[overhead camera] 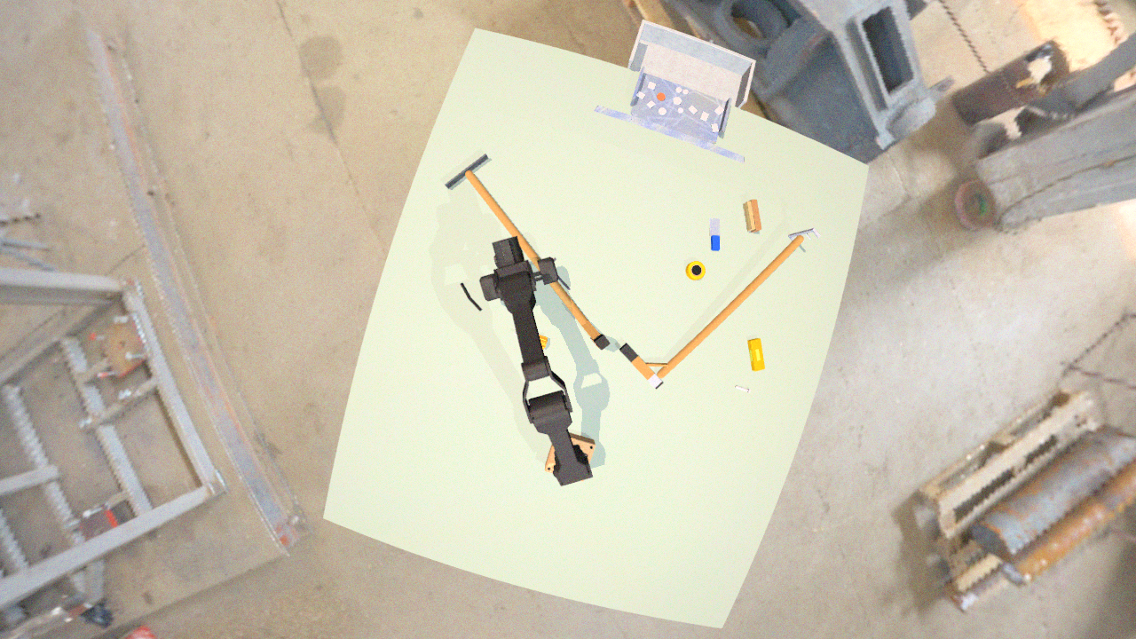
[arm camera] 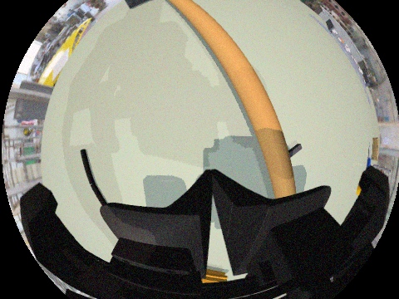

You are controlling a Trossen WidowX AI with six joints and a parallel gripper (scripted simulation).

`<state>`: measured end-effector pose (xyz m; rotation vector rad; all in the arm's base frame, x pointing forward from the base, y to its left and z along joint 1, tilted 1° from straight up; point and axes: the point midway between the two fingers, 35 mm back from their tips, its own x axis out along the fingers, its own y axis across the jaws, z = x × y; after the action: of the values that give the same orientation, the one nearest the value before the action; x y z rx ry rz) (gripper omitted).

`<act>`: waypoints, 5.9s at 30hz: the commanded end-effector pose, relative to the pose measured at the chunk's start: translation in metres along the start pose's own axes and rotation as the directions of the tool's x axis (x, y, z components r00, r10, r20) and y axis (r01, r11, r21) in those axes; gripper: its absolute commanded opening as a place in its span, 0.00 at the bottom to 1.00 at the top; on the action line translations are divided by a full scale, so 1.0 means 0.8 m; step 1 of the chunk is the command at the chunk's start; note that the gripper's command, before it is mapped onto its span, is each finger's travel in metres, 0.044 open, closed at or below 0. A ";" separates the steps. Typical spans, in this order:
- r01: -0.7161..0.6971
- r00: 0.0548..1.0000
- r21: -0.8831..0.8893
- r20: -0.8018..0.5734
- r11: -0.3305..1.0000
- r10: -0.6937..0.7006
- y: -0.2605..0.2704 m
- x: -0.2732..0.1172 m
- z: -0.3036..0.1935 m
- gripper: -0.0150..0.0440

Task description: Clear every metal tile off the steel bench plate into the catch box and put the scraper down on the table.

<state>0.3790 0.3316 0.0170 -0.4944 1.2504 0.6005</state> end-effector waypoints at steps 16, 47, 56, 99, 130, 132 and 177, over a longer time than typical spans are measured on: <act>0.003 1.000 0.003 0.007 1.000 -0.003 -0.019 0.002 0.012 0.25; 0.006 1.000 0.003 0.012 1.000 -0.006 -0.053 0.005 0.030 0.25; 0.007 1.000 0.003 0.013 1.000 -0.007 -0.063 0.006 0.034 0.25; 0.012 1.000 0.002 0.020 1.000 -0.012 -0.114 0.010 0.049 0.25; 0.022 0.998 -0.001 0.061 1.000 -0.022 -0.130 -0.044 0.063 0.25; 0.023 0.997 -0.001 0.067 1.000 -0.023 -0.130 -0.053 0.064 0.25; 0.031 0.999 0.102 0.036 0.994 -0.034 -0.080 -0.056 0.053 0.25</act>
<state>0.4422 0.3056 0.0796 -0.4154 1.2222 0.5239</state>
